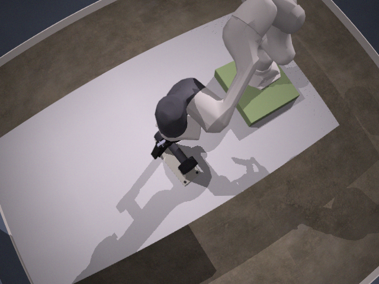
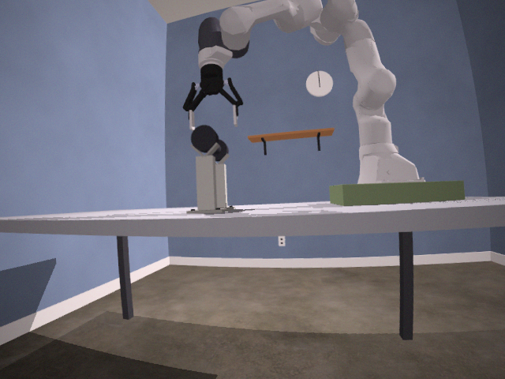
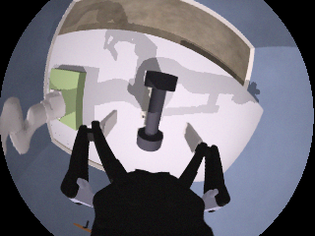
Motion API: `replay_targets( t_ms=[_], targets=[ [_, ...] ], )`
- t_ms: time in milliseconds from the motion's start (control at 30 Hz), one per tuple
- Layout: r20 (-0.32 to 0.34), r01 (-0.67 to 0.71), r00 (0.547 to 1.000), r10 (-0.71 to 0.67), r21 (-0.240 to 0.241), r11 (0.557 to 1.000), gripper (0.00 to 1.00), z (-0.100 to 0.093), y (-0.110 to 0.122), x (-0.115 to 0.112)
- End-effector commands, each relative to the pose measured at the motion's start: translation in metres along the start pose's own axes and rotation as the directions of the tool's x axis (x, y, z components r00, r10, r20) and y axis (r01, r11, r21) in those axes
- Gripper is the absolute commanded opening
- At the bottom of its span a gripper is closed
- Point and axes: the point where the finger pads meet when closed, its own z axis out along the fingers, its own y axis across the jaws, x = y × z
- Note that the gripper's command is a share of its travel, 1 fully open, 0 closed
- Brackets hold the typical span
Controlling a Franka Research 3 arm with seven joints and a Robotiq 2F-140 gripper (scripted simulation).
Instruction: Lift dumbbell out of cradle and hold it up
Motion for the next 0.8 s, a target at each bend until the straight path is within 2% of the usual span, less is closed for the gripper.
replay_targets(
  t_ms=[0, 33, 100, 767],
  targets=[
    [-0.004, 0.010, 1.000, -0.010, -0.013, 1.000, 1.00, 0.044, 0.006, 0.001],
    [-0.005, 0.011, 1.000, -0.011, -0.013, 1.000, 1.00, 0.058, 0.006, 0.001],
    [-0.005, 0.011, 1.000, -0.011, -0.013, 1.000, 1.00, 0.067, 0.006, 0.001],
    [-0.005, 0.011, 1.000, -0.011, -0.013, 1.000, 1.00, 0.067, 0.006, 0.001]
  ],
)
